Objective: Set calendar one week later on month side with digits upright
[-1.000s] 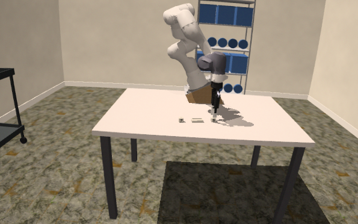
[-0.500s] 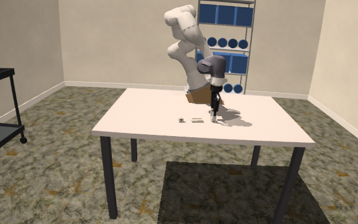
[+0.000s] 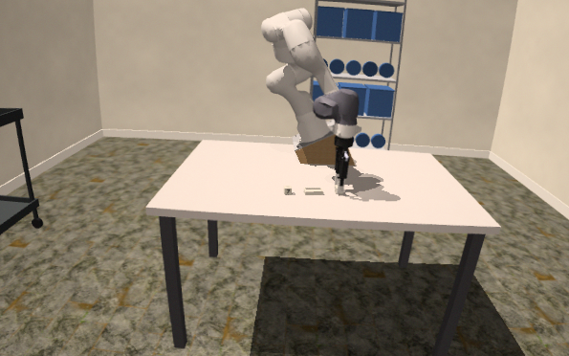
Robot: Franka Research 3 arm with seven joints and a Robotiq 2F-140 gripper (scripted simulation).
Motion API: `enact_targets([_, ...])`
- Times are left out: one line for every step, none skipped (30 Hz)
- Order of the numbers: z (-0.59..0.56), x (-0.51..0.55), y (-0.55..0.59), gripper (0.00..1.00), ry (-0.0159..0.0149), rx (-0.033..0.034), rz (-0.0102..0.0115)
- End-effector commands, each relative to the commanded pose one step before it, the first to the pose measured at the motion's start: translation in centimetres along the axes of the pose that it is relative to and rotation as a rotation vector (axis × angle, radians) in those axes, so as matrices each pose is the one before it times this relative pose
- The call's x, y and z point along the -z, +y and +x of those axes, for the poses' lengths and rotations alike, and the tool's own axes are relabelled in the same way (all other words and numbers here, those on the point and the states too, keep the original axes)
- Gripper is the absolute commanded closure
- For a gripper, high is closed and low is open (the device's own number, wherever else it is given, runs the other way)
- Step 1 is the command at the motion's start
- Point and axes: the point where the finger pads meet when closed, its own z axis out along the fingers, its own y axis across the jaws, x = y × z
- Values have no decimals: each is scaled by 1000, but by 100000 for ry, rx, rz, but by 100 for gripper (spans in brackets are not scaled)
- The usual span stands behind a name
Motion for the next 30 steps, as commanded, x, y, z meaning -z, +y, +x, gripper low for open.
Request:
enact_targets([77, -39, 129, 72, 153, -612, -416])
enact_targets([0, 0, 0, 72, 0, 0, 0])
enact_targets([0, 0, 0, 72, 0, 0, 0])
enact_targets([0, 0, 0, 72, 0, 0, 0])
enact_targets([0, 0, 0, 72, 0, 0, 0])
enact_targets([0, 0, 0, 72, 0, 0, 0])
enact_targets([0, 0, 0, 72, 0, 0, 0])
enact_targets([0, 0, 0, 72, 0, 0, 0])
enact_targets([0, 0, 0, 72, 0, 0, 0])
enact_targets([0, 0, 0, 72, 0, 0, 0])
enact_targets([0, 0, 0, 72, 0, 0, 0])
enact_targets([0, 0, 0, 72, 0, 0, 0])
enact_targets([0, 0, 0, 72, 0, 0, 0])
enact_targets([0, 0, 0, 72, 0, 0, 0])
enact_targets([0, 0, 0, 72, 0, 0, 0])
enact_targets([0, 0, 0, 72, 0, 0, 0])
enact_targets([0, 0, 0, 72, 0, 0, 0])
enact_targets([0, 0, 0, 72, 0, 0, 0])
enact_targets([0, 0, 0, 72, 0, 0, 0])
enact_targets([0, 0, 0, 72, 0, 0, 0])
enact_targets([0, 0, 0, 72, 0, 0, 0])
enact_targets([0, 0, 0, 72, 0, 0, 0])
enact_targets([0, 0, 0, 72, 0, 0, 0])
enact_targets([0, 0, 0, 72, 0, 0, 0])
enact_targets([0, 0, 0, 72, 0, 0, 0])
enact_targets([0, 0, 0, 72, 0, 0, 0])
enact_targets([0, 0, 0, 72, 0, 0, 0])
enact_targets([0, 0, 0, 72, 0, 0, 0])
enact_targets([0, 0, 0, 84, 0, 0, 0])
enact_targets([0, 0, 0, 84, 0, 0, 0])
